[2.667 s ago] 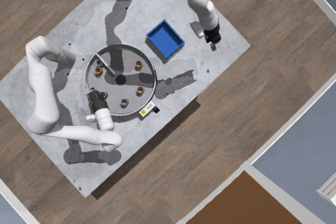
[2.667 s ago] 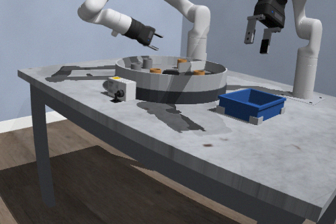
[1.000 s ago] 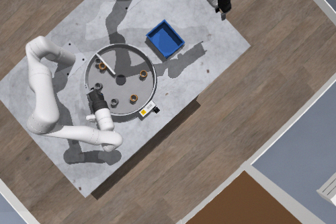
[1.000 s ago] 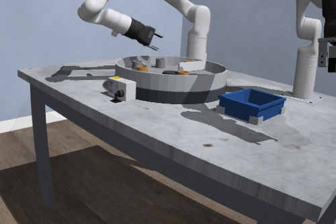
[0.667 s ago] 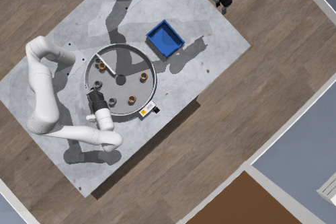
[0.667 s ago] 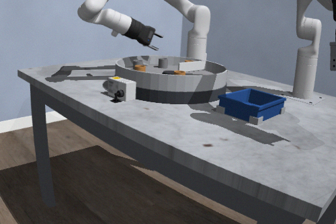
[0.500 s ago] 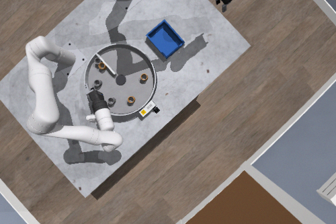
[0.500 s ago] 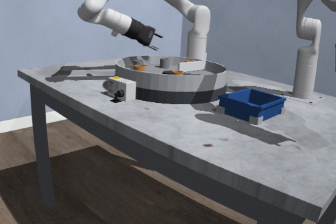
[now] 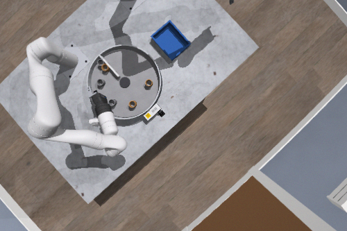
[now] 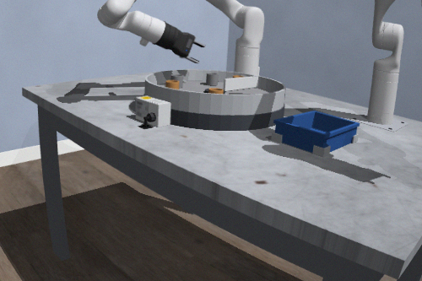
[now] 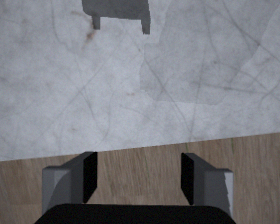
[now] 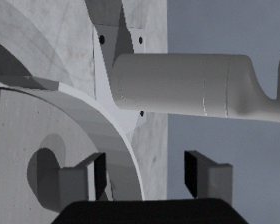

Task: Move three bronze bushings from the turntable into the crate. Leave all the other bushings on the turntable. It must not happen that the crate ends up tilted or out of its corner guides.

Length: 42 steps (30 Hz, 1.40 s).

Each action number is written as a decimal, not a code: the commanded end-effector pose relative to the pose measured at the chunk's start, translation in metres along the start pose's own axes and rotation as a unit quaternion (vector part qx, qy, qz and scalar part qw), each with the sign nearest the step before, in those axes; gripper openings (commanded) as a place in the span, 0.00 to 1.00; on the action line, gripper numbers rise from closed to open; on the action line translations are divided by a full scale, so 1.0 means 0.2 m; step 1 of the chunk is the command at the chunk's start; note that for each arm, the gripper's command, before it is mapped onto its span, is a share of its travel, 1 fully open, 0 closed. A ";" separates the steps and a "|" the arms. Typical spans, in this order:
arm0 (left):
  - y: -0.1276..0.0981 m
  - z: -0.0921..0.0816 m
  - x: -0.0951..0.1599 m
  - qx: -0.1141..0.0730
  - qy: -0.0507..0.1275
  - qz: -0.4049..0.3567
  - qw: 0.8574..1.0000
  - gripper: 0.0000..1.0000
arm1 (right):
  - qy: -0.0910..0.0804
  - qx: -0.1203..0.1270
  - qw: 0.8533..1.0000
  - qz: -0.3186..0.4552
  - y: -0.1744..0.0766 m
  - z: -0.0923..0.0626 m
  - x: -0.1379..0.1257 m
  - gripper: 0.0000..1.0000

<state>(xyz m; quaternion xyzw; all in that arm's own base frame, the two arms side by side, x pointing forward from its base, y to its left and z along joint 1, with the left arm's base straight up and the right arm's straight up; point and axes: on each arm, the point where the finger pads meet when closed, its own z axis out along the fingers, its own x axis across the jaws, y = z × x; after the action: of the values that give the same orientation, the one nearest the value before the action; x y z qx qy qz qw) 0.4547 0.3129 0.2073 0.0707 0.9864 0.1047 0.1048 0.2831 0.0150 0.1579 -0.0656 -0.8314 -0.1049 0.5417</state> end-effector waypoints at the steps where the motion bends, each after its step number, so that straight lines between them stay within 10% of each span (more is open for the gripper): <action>1: 0.05 -0.01 0.08 0.001 0.006 -0.005 1.000 1.00 | -0.002 0.002 1.000 0.002 0.00 0.00 0.00 1.00; 42: 0.31 -0.01 0.67 0.016 0.049 -0.021 0.998 1.00 | -0.002 0.002 1.000 0.002 0.00 0.00 0.00 1.00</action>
<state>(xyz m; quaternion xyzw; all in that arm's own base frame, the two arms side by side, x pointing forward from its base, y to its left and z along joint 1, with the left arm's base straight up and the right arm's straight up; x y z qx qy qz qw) 0.3469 0.3873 0.1961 0.0510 0.9925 0.0917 0.0621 0.2831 0.0150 0.1579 -0.0656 -0.8314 -0.1049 0.5417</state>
